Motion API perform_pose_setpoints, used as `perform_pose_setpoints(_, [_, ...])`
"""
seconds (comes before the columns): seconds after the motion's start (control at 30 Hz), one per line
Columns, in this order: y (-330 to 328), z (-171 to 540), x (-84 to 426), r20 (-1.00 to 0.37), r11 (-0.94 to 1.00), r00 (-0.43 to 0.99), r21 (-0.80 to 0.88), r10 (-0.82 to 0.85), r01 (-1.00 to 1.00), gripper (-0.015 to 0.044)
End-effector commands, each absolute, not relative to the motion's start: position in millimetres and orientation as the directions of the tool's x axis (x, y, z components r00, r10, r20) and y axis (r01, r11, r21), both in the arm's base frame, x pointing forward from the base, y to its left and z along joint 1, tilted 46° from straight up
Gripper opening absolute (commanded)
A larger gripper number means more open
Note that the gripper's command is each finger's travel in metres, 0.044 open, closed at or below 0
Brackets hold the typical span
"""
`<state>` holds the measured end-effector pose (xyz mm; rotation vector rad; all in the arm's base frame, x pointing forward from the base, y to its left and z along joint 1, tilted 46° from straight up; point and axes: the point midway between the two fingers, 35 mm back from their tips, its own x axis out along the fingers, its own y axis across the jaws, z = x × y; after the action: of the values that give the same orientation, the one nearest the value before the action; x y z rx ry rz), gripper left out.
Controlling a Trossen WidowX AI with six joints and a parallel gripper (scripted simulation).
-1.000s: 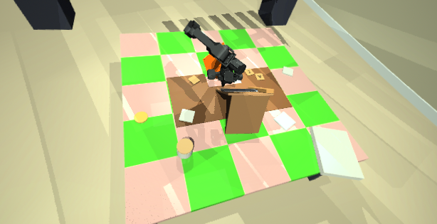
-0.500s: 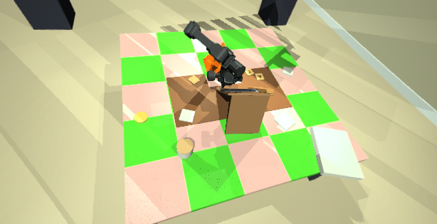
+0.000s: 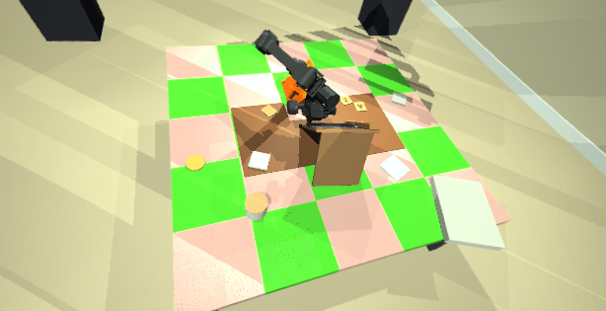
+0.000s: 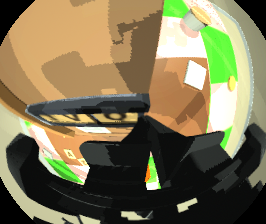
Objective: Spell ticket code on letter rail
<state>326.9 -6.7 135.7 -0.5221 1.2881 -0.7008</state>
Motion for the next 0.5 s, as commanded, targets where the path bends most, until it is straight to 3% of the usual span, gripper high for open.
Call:
perform_pose_setpoints(0.0, [-8.5,134.0,329.1,-0.676,0.687,0.124,-0.707,-0.726,0.171,0.0])
perform_pose_setpoints(0.47, [-7.6,132.9,329.9,-0.676,0.687,0.124,-0.707,-0.726,0.171,0.0])
